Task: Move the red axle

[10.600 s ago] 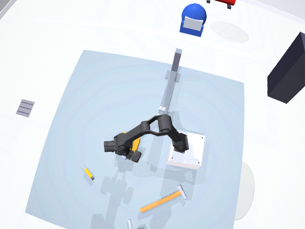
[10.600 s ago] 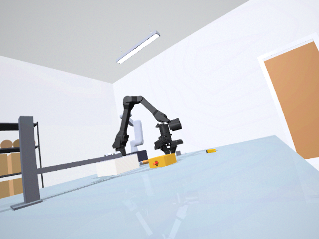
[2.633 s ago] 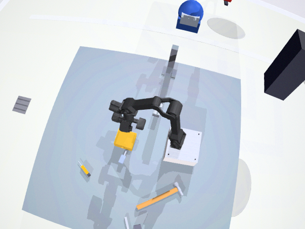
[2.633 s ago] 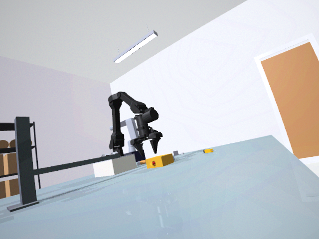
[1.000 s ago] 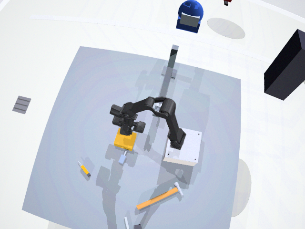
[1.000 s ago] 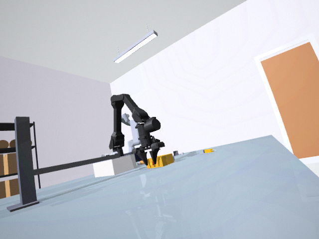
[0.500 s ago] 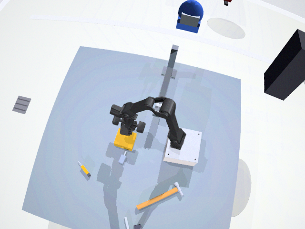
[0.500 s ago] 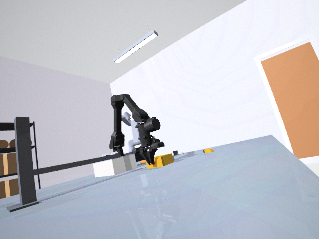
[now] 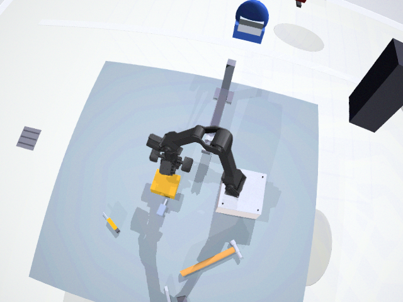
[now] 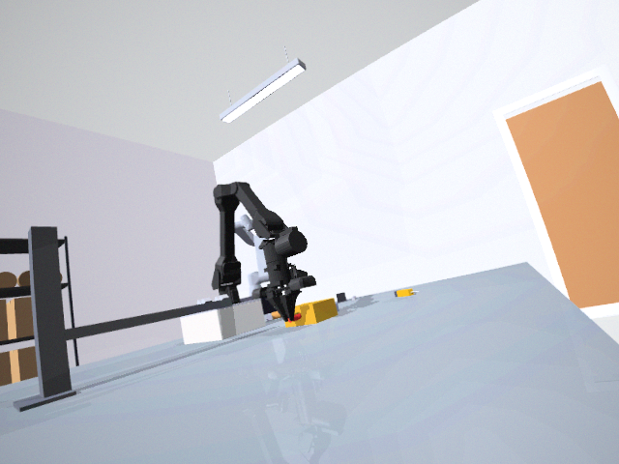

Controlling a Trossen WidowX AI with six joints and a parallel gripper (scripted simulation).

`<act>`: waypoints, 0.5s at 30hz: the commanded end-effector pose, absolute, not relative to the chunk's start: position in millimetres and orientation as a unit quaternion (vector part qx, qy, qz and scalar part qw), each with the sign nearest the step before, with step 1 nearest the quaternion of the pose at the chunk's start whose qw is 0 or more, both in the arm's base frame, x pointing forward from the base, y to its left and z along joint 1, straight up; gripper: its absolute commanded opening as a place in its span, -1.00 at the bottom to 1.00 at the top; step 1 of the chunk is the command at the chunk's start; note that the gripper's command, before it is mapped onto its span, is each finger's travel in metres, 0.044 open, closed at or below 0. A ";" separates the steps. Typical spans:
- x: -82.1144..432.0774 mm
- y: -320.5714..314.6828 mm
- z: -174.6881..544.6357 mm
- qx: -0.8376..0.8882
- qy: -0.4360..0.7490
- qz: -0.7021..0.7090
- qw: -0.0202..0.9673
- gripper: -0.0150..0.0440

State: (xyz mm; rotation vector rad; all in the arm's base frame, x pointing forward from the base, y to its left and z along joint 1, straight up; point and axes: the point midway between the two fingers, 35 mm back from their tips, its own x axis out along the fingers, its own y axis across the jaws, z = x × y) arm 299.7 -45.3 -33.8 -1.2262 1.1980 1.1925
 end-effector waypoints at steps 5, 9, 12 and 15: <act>302.2 -57.6 -33.6 -0.509 0.495 0.494 0.501 -0.49; 302.5 -64.0 -33.5 -0.510 0.495 0.494 0.501 -0.49; 302.7 -68.9 -33.4 -0.510 0.495 0.494 0.501 -0.49; 302.7 -73.8 -33.3 -0.510 0.495 0.494 0.501 -0.49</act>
